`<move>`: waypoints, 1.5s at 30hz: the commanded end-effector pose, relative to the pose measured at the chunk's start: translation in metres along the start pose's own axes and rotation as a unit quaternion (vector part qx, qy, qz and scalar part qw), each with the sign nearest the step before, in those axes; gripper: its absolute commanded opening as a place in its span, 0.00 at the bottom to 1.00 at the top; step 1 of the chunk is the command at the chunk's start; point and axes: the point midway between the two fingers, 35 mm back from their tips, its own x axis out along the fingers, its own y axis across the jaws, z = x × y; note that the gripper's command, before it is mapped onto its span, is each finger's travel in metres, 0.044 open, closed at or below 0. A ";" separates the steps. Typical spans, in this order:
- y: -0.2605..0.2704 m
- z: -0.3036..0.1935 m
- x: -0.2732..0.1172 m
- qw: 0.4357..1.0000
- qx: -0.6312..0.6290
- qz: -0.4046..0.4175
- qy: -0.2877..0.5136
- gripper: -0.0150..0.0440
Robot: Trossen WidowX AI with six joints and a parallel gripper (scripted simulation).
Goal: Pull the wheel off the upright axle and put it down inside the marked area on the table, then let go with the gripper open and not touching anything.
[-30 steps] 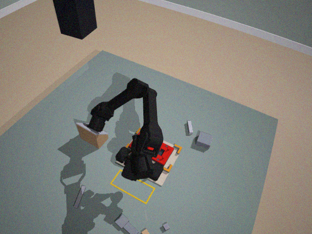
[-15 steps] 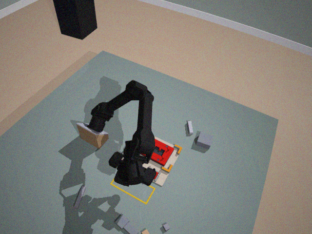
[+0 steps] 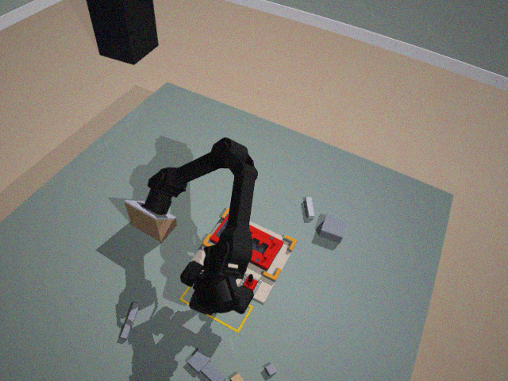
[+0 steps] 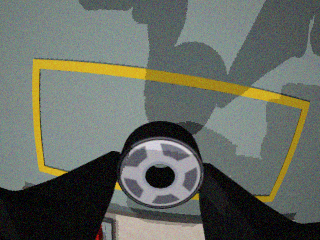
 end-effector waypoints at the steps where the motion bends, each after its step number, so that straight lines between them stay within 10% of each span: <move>1: -0.004 0.000 0.020 1.000 0.005 0.000 0.005 0.25; 5: -0.004 0.000 0.024 1.000 0.005 0.000 0.005 0.25; 17: -0.003 -0.002 0.015 1.000 0.002 -0.005 0.004 0.76; 27: -0.004 -0.001 -0.039 1.000 0.006 0.000 0.004 0.76; 33: -0.045 -0.014 -0.063 1.000 0.010 -0.001 0.002 1.00; 45: -0.088 -0.034 -0.086 1.000 0.008 -0.003 0.003 1.00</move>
